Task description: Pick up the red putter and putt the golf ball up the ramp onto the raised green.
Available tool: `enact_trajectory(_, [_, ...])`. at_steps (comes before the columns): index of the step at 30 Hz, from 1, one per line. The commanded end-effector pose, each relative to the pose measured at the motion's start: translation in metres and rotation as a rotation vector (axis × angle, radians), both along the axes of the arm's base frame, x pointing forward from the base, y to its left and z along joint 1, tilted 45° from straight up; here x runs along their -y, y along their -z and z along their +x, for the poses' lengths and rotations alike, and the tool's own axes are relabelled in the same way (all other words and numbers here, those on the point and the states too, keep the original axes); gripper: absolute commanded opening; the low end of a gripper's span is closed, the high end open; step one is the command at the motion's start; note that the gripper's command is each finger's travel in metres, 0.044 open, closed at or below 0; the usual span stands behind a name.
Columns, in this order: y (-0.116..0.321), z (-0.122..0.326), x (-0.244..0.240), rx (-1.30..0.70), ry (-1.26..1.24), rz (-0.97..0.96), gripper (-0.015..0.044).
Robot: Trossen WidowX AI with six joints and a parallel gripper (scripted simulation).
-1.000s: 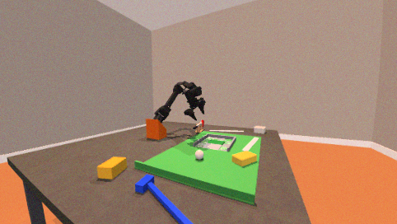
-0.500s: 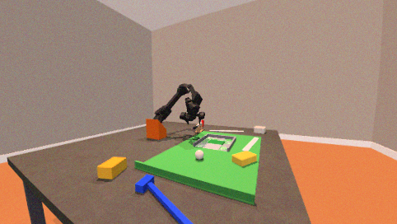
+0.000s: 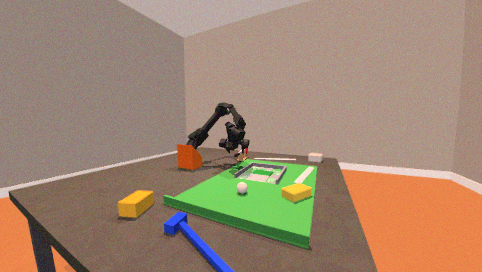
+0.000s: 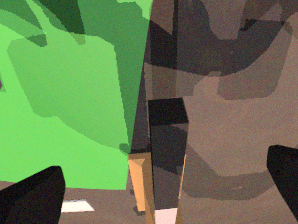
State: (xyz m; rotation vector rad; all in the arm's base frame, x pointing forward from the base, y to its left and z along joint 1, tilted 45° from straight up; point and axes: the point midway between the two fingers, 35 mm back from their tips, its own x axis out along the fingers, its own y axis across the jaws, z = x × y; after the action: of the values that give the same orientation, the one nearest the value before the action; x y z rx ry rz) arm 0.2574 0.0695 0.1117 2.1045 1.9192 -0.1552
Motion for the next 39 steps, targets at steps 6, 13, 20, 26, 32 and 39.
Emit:
enact_trajectory(6, [0.003,0.001,-0.016,0.003,0.004,0.003,0.044])
enact_trajectory(13, [0.005,0.002,-0.028,0.003,0.003,0.007,0.044])
enact_trajectory(20, [0.008,0.003,-0.035,0.003,0.003,0.004,0.044])
enact_trajectory(26, [0.011,0.004,-0.045,0.003,0.003,0.006,0.044])
enact_trajectory(32, [0.011,0.005,-0.05,0.003,0.003,0.009,0.044])
enact_trajectory(39, [0.012,0.006,-0.047,0.002,0.004,0.002,0.0256])
